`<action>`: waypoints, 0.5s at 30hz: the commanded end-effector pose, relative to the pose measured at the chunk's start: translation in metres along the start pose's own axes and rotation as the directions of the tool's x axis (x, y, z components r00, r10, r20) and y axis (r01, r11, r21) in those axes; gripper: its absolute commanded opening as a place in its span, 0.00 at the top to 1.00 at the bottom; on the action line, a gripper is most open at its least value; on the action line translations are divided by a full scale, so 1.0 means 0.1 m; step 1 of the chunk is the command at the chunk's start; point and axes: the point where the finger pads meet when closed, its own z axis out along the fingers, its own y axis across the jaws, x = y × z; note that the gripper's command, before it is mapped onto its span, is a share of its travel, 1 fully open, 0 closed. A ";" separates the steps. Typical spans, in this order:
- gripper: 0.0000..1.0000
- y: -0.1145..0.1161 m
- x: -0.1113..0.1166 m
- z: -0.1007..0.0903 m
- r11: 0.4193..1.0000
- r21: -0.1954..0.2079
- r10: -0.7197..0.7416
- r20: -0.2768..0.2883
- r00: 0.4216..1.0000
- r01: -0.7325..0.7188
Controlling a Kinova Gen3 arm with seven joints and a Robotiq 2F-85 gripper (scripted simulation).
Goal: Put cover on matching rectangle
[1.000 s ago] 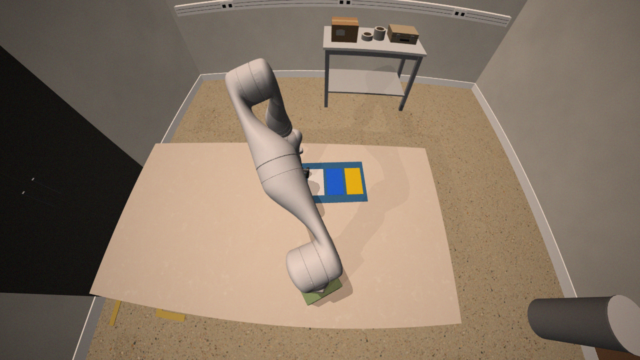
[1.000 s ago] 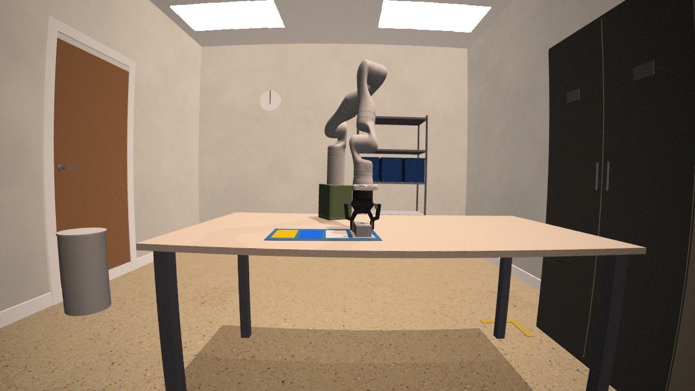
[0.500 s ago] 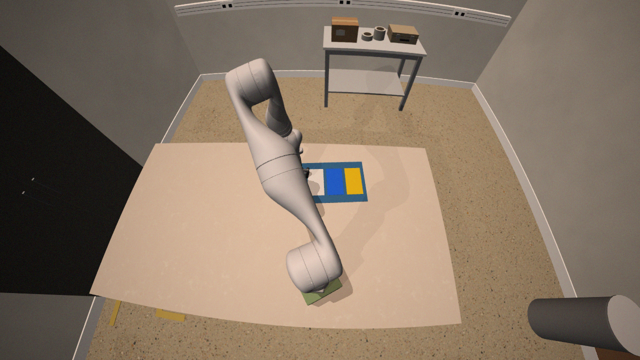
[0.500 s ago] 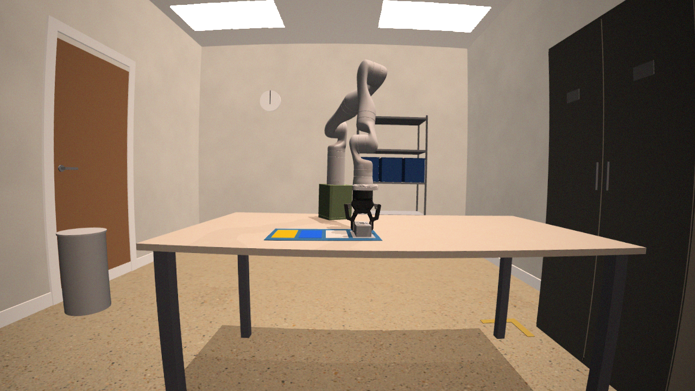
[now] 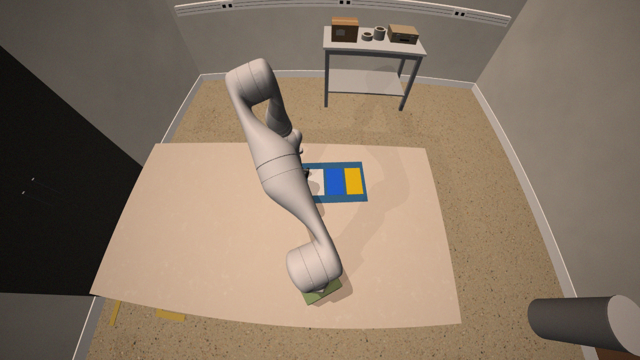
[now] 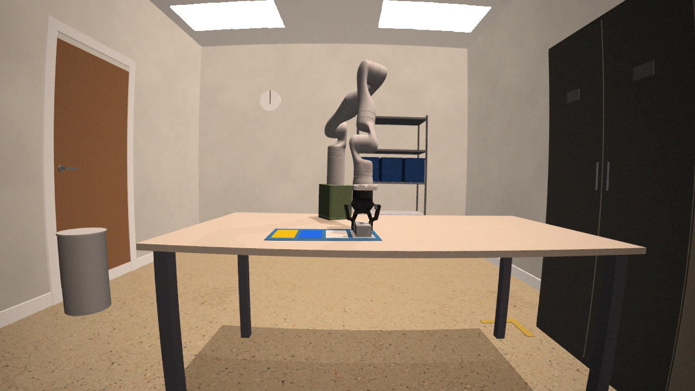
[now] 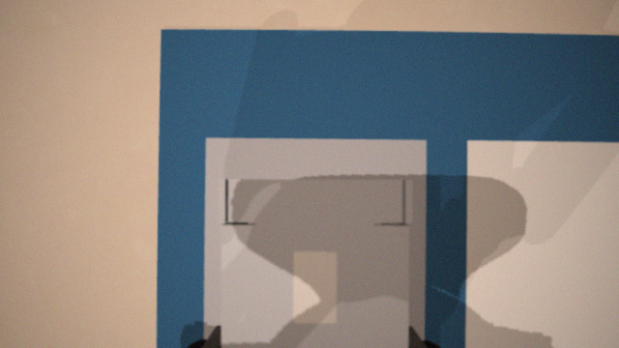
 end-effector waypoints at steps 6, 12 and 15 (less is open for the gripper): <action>1.00 -0.01 0.02 0.01 1.000 0.002 0.004 -0.005 1.000 -0.004; 1.00 -0.01 0.02 0.01 1.000 0.002 0.004 -0.005 1.000 -0.004; 0.99 -0.01 0.02 0.01 1.000 0.002 0.004 -0.005 1.000 -0.004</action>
